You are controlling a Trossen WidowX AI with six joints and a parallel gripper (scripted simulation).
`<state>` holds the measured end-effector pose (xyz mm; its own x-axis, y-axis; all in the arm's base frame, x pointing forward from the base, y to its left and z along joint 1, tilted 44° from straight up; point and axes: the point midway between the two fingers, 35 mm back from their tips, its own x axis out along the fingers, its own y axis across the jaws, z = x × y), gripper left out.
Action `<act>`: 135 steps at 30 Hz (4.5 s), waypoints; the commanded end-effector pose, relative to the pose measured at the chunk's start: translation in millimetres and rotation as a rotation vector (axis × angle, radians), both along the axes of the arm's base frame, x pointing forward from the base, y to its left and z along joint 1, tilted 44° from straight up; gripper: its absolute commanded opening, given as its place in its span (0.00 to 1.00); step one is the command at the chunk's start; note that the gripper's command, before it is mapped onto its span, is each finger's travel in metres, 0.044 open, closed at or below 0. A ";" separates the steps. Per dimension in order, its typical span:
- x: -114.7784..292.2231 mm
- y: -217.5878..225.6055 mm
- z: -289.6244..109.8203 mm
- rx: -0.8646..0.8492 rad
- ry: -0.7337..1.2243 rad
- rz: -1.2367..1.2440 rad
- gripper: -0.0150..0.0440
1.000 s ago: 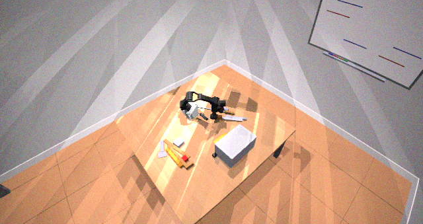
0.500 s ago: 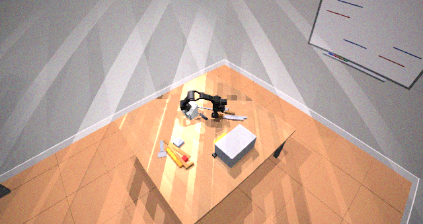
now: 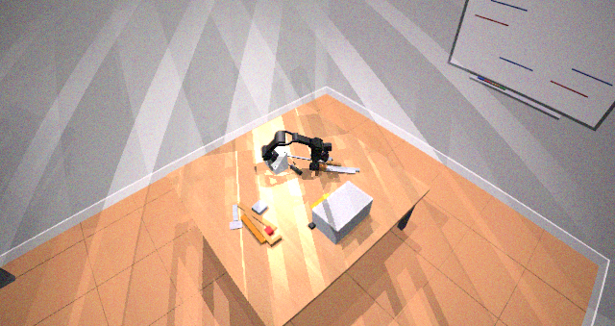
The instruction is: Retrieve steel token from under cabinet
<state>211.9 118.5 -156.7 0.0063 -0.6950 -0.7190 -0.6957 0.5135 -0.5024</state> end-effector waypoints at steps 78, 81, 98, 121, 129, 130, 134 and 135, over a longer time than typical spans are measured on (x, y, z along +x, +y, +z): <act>-2.4 62.3 -50.3 0.023 -0.011 0.005 0.25; -2.2 64.0 -51.8 0.023 -0.011 0.005 0.25; -0.7 73.1 -59.6 0.024 -0.012 0.005 0.25; 0.7 81.0 -66.6 0.025 -0.014 0.002 0.25; 0.7 81.0 -66.6 0.025 -0.052 -0.037 0.25; 0.7 81.0 -66.6 0.026 -0.057 -0.043 0.25; 0.8 81.0 -66.6 0.026 -0.079 -0.066 0.25; 0.8 81.0 -66.6 0.026 -0.084 -0.071 0.25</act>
